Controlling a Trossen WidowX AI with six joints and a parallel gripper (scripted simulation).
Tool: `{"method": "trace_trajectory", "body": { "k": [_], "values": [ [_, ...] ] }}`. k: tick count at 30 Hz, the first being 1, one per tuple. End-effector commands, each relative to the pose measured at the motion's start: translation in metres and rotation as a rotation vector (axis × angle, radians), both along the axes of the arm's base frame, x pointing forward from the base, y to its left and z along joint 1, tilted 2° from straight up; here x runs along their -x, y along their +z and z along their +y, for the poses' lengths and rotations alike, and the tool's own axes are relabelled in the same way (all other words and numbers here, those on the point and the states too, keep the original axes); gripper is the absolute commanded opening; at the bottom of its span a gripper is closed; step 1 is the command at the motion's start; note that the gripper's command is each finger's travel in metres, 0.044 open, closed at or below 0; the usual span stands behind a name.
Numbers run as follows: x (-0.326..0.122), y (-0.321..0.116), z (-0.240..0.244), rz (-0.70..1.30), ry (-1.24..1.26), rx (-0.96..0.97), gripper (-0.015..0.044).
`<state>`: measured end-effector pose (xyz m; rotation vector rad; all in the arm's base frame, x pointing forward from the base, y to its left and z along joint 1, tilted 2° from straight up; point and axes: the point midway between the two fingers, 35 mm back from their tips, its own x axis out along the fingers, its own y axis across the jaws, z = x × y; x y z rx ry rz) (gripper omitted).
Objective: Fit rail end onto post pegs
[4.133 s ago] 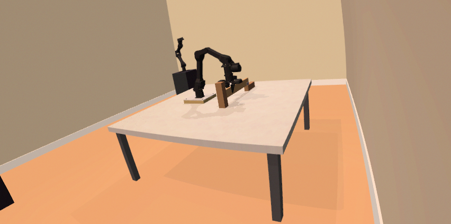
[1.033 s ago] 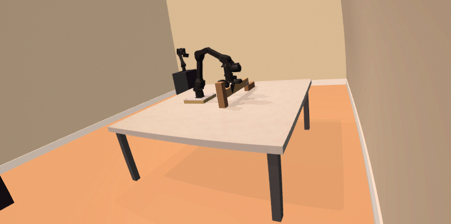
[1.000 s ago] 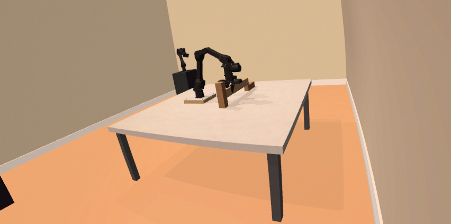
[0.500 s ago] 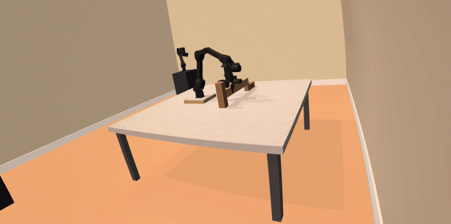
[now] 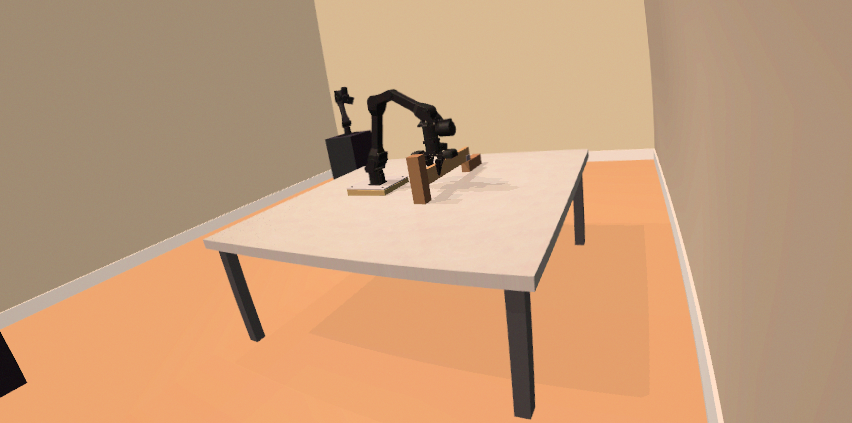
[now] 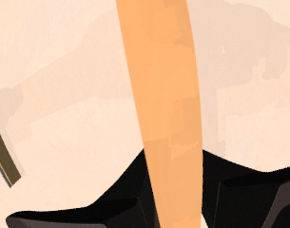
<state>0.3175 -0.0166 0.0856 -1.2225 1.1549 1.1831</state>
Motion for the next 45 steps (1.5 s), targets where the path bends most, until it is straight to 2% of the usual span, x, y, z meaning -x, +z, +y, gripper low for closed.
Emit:
{"method": "trace_trajectory", "body": {
  "k": [1,44,45],
  "values": [
    [-0.0006,0.0005,-0.0037,-0.004,-0.002,0.010,0.0000],
    [-0.0005,0.0011,-0.0126,-0.004,-0.002,0.011,0.0000],
    [0.0000,0.0006,-0.0095,-0.002,-0.002,0.007,0.0026]
  ]
}}
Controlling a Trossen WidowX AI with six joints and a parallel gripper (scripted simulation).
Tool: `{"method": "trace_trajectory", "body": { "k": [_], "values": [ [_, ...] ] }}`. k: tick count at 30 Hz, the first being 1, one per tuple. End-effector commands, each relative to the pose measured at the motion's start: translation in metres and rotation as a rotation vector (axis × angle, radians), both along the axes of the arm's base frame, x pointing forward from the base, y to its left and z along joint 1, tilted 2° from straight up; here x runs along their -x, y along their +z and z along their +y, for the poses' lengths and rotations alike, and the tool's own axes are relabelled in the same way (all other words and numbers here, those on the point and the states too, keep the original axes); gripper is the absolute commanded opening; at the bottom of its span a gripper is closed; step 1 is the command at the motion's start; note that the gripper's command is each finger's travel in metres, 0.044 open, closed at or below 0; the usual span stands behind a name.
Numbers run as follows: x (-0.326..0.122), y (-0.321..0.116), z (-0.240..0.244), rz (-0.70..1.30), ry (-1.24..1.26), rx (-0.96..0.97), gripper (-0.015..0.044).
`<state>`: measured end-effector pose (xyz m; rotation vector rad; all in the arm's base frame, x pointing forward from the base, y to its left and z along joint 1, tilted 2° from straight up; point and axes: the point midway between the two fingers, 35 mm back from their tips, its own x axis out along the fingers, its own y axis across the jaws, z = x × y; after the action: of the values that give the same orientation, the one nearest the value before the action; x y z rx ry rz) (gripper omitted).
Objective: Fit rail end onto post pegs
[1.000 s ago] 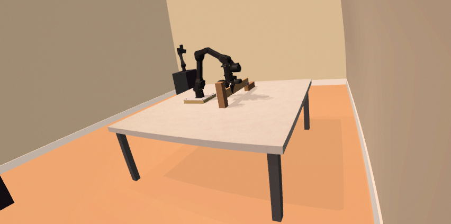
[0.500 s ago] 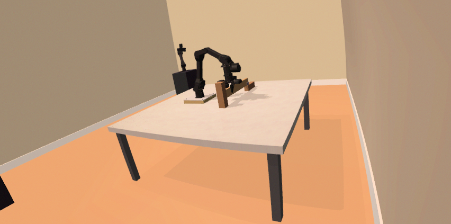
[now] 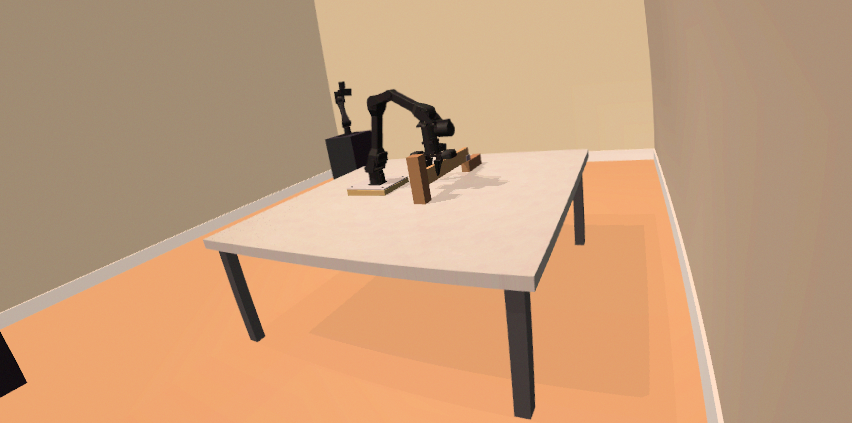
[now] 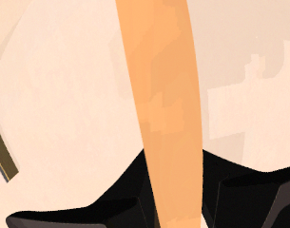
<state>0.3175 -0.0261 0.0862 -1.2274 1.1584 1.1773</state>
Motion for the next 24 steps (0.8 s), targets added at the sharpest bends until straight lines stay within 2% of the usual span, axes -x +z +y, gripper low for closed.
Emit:
{"method": "trace_trajectory", "body": {
  "k": [1,16,24],
  "values": [
    [0.0000,0.0000,0.0000,0.000,0.000,0.000,0.0053],
    [0.0000,0.0000,0.0000,0.000,0.000,0.000,0.0440],
    [-0.0002,0.0067,0.0067,0.000,0.000,0.000,0.0440]
  ]
}}
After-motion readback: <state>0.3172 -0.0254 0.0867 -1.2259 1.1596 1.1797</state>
